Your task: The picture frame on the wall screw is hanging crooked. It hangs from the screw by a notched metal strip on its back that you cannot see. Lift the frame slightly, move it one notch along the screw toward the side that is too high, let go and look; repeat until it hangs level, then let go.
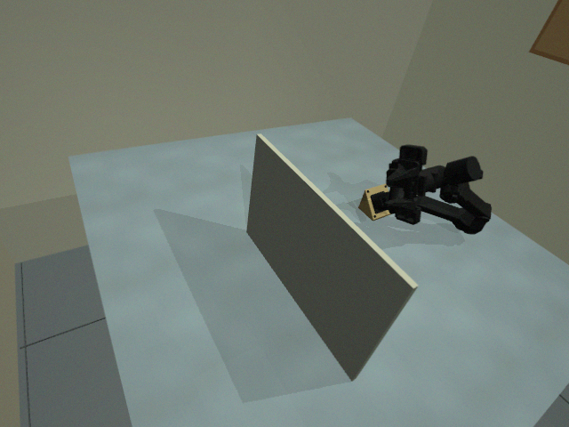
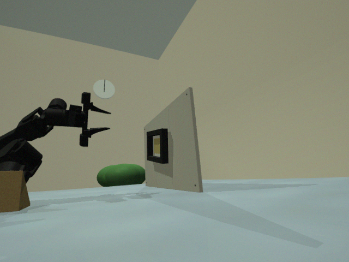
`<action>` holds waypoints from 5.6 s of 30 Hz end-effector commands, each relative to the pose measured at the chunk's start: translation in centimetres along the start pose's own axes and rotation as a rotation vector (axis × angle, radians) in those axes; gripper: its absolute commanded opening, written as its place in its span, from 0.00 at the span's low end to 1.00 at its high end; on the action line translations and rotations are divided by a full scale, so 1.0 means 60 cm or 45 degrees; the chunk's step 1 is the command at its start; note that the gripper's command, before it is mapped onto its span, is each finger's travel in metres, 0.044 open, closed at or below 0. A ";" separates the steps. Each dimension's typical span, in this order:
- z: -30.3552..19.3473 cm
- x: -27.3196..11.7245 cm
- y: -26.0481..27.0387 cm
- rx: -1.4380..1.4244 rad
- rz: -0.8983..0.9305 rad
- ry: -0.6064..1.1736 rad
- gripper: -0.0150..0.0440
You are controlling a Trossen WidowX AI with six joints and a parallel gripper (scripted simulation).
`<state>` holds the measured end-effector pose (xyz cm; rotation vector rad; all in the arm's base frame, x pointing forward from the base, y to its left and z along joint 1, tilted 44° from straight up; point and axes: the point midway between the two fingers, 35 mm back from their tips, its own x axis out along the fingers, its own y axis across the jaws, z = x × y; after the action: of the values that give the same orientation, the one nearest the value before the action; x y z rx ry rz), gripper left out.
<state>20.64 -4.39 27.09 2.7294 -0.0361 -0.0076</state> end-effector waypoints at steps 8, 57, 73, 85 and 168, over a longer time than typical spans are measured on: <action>-0.001 0.000 -0.001 0.005 -0.007 0.002 0.69; 0.002 0.008 0.000 -0.018 0.000 0.000 0.69; 0.021 0.108 -0.055 -0.278 -0.002 0.011 0.69; 0.019 0.109 -0.056 -0.278 -0.002 0.011 0.69; 0.016 0.308 -0.056 -0.278 0.002 0.018 0.69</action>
<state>39.18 -2.14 24.84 2.5152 -0.0251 0.0072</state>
